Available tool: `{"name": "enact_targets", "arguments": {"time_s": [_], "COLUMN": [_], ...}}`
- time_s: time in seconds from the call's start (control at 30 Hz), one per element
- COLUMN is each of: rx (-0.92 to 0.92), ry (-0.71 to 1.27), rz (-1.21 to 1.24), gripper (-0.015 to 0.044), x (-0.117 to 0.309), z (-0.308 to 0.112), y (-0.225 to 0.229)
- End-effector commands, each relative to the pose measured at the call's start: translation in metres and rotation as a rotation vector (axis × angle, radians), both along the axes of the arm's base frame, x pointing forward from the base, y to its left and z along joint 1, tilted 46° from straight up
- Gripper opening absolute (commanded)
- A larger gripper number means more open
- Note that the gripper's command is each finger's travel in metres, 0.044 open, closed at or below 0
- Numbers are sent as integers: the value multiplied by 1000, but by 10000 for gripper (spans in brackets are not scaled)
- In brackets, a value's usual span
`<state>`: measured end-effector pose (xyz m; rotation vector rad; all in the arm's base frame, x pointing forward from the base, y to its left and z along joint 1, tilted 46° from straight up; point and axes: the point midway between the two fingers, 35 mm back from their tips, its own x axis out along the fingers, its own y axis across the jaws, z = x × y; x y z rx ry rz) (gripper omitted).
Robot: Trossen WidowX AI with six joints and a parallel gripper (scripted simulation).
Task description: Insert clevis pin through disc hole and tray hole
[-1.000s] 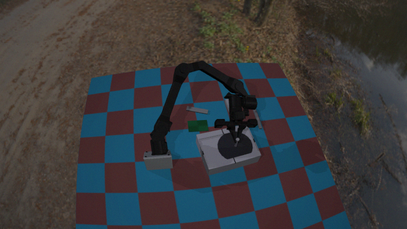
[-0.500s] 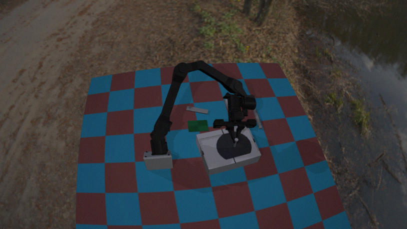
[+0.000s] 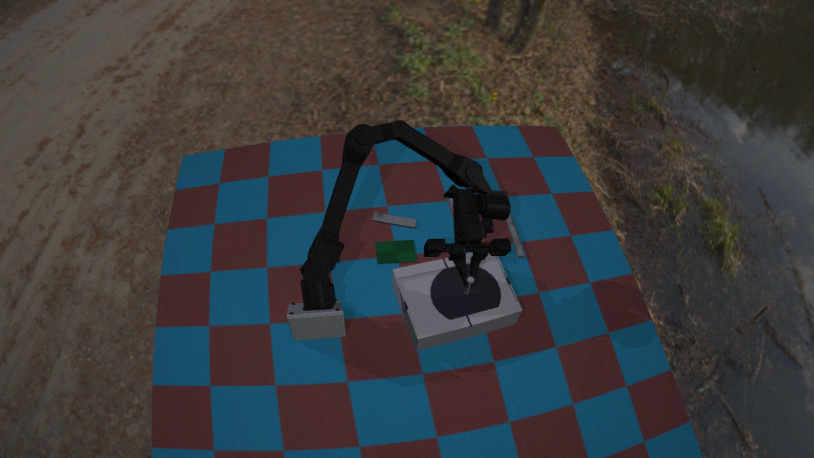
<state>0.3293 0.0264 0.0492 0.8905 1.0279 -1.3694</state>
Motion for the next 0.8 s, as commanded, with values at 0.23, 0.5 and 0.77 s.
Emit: {"name": "enact_targets", "arguments": {"time_s": [0.23,0.5,0.77], "rx": [2,2,2], "ry": [2,2,2], "rz": [-4,-4,-4], "gripper": [0,0,0], "x": [-5,-8,-11], "z": [-1,-1,-1], "y": [0,-1,-1]}}
